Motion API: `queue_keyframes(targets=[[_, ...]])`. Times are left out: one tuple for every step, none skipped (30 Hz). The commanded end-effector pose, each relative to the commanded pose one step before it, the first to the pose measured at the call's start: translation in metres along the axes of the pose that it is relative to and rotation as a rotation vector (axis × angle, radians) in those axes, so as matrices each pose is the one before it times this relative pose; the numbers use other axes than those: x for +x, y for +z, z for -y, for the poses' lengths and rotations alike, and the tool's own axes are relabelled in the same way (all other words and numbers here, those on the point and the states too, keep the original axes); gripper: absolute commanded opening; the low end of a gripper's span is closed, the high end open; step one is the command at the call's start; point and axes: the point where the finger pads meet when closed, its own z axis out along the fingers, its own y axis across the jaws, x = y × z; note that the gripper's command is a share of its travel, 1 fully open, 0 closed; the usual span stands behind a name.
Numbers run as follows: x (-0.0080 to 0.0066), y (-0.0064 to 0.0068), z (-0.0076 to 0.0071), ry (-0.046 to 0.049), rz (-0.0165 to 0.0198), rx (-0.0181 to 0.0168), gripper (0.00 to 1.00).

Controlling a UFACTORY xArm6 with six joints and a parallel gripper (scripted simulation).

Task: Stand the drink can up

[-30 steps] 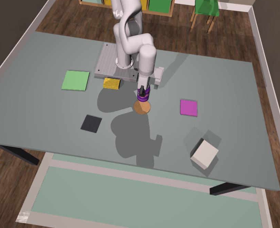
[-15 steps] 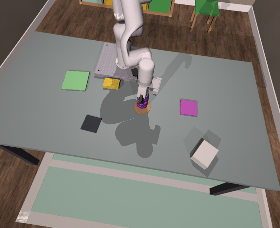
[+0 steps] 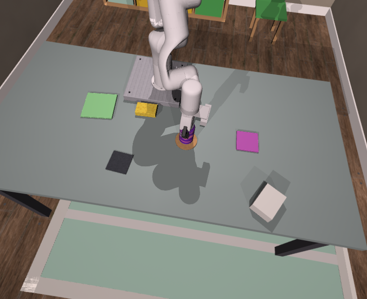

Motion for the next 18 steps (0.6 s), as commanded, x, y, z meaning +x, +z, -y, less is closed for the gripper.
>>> queue_keyframes(targets=[[0.00112,-0.00076,-0.00157,0.00003,-0.00304,-0.0042,0.0],[0.0,0.0,0.0,0.0,0.0,0.0,0.0],[0.0,0.0,0.0,0.0,0.0,0.0,0.0],[0.0,0.0,0.0,0.0,0.0,0.0,0.0],[0.0,0.0,0.0,0.0,0.0,0.0,0.0],[0.0,0.0,0.0,0.0,0.0,0.0,0.0],[0.0,0.0,0.0,0.0,0.0,0.0,0.0],[0.0,0.0,0.0,0.0,0.0,0.0,0.0],[0.0,0.0,0.0,0.0,0.0,0.0,0.0],[0.0,0.0,0.0,0.0,0.0,0.0,0.0],[0.0,0.0,0.0,0.0,0.0,0.0,0.0],[0.0,0.0,0.0,0.0,0.0,0.0,1.0],[0.0,0.0,0.0,0.0,0.0,0.0,1.0],[0.0,0.0,0.0,0.0,0.0,0.0,1.0],[0.0,0.0,0.0,0.0,0.0,0.0,1.0],[0.0,0.0,0.0,0.0,0.0,0.0,1.0],[0.0,0.0,0.0,0.0,0.0,0.0,1.0],[0.0,0.0,0.0,0.0,0.0,0.0,1.0]])
